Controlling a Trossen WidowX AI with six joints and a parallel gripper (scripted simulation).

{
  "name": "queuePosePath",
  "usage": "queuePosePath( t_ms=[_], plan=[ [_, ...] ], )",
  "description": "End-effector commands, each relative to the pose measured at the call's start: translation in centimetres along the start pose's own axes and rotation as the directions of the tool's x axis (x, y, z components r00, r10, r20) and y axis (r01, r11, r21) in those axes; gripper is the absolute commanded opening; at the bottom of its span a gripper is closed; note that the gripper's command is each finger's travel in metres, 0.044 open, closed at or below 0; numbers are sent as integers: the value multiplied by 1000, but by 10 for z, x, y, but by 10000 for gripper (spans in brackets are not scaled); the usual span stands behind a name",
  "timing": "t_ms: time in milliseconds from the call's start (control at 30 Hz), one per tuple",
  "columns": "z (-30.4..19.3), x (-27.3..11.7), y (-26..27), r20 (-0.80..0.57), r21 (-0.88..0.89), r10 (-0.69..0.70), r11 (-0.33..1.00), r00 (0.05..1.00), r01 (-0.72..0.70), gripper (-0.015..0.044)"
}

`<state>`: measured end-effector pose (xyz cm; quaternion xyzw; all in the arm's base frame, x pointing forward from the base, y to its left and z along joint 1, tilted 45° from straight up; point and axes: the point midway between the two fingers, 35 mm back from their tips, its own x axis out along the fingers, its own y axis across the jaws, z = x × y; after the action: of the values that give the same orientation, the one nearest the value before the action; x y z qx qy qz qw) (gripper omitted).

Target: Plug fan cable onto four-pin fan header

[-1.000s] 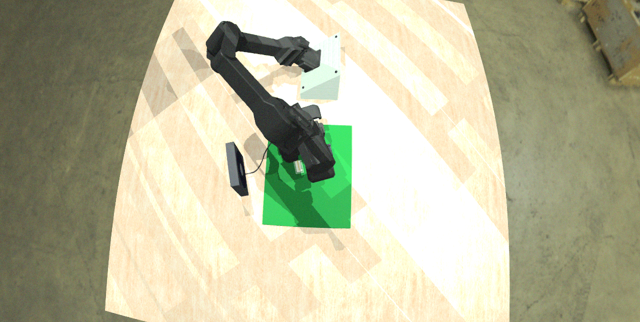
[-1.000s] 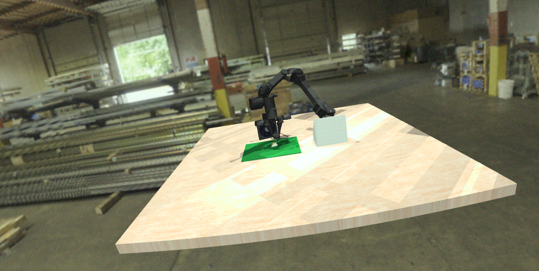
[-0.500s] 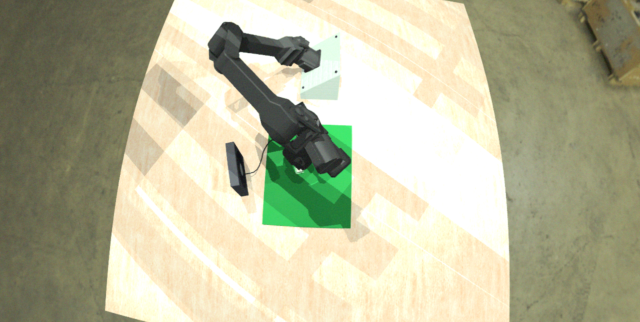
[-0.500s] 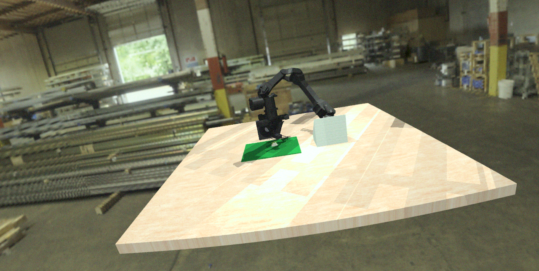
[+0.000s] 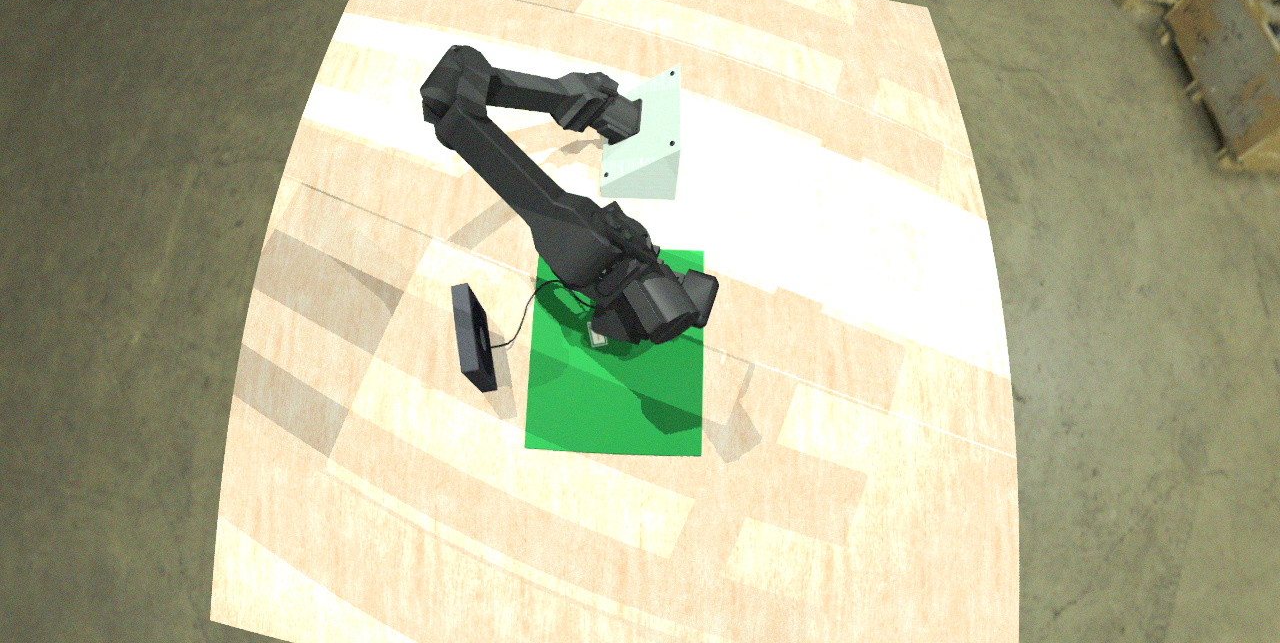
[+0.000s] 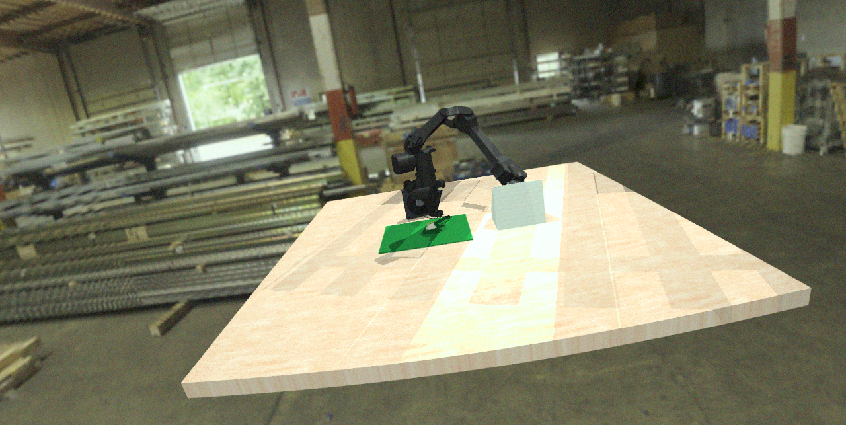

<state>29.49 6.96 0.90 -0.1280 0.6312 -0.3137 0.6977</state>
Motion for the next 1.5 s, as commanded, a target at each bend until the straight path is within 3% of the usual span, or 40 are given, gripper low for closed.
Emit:
queuePosePath(
  t_ms=[0, 400, 833, 1100, 1467],
  plan=[
    [0, -2, 2, 13, -133, -12, 991, 1000, 13, 0],
    [-2, -2, 4, 34, -521, -49, 852, 998, 60, 0],
    [-4, -2, 7, 60, -838, -88, 536, 994, 98, 0],
    [-5, -2, 8, 76, -946, -110, 306, 991, 106, 0],
    [-7, 6, 8, 33, -949, -59, 310, 998, 50, 0]
  ],
)
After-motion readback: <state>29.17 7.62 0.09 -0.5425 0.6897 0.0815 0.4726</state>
